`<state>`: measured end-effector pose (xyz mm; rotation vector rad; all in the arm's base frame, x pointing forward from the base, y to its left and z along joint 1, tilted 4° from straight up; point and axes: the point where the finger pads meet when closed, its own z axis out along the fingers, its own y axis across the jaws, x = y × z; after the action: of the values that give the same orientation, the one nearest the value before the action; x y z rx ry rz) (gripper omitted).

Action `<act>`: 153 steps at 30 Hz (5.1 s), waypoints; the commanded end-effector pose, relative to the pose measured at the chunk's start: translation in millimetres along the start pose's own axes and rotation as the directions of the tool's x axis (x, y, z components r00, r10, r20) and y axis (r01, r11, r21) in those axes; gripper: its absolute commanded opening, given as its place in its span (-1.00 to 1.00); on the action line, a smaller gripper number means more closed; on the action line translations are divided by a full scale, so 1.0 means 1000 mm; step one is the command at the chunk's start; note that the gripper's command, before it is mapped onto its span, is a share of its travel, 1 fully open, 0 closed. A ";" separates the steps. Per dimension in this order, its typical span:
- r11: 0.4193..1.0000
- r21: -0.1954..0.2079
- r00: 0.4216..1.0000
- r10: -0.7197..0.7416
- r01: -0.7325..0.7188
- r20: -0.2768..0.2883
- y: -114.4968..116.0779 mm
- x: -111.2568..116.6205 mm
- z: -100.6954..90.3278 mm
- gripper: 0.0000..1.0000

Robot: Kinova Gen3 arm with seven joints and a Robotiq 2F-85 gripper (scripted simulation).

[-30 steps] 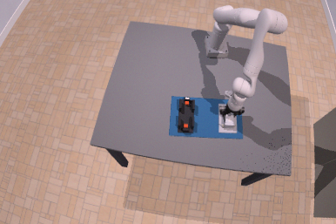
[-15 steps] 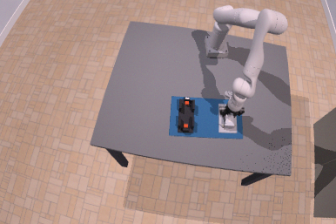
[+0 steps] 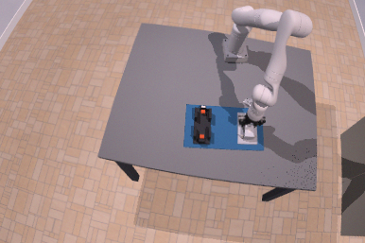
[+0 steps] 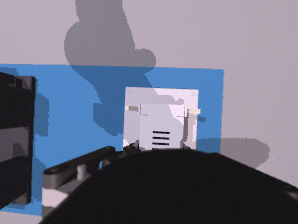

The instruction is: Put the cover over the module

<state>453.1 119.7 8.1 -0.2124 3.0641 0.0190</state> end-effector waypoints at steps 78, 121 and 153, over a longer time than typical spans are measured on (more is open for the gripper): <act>1.000 0.001 1.000 0.001 -0.001 -0.001 0.001 -0.001 -0.114 1.00; 1.000 0.000 1.000 0.000 0.000 0.000 0.001 -0.001 -0.107 1.00; 1.000 0.000 1.000 0.000 0.000 0.000 0.001 -0.001 -0.107 1.00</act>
<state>446.2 118.7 113.9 -0.2127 3.0658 0.0185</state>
